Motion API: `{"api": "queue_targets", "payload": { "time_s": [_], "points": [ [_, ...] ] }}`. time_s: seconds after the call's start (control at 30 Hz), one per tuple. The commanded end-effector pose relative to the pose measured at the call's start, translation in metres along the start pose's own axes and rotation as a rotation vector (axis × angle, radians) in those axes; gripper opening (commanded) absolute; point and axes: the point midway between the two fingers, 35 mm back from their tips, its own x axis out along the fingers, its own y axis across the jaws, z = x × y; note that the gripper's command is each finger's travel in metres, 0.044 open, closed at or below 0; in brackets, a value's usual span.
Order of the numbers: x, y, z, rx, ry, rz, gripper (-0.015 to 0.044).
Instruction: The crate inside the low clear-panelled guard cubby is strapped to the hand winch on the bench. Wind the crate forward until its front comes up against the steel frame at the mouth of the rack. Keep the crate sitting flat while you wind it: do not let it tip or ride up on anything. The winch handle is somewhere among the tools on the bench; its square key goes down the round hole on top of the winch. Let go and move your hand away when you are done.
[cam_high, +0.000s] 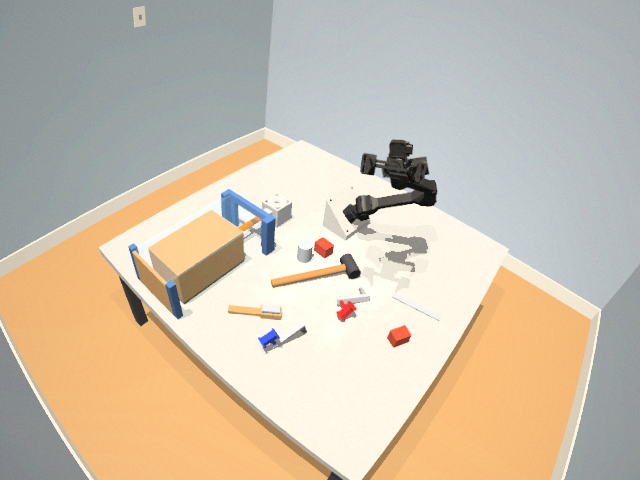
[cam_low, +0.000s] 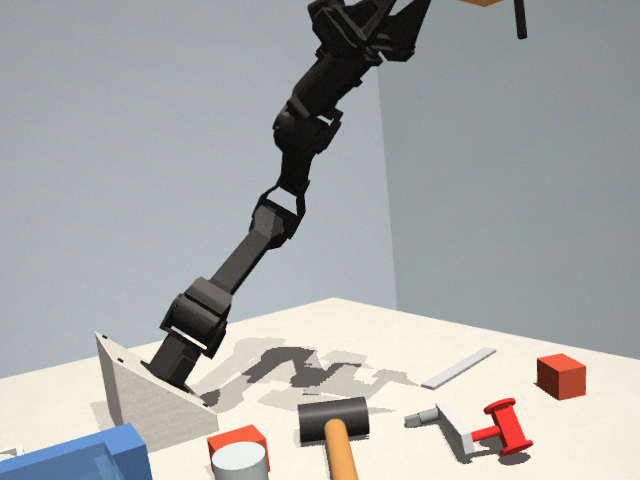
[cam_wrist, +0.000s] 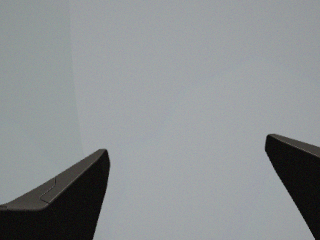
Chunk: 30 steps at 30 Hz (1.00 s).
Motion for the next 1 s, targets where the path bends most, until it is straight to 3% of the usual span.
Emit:
{"api": "queue_targets", "payload": {
  "time_s": [0.0,0.47,0.97],
  "points": [
    [0.023,-0.046,-0.06,-0.338,0.262,-0.12,0.044],
    [0.02,-0.091,-0.159,-0.823,0.726,-0.044,0.044],
    [-0.023,-0.109,-0.267,-1.235,1.187,0.403,0.044]
  ]
}}
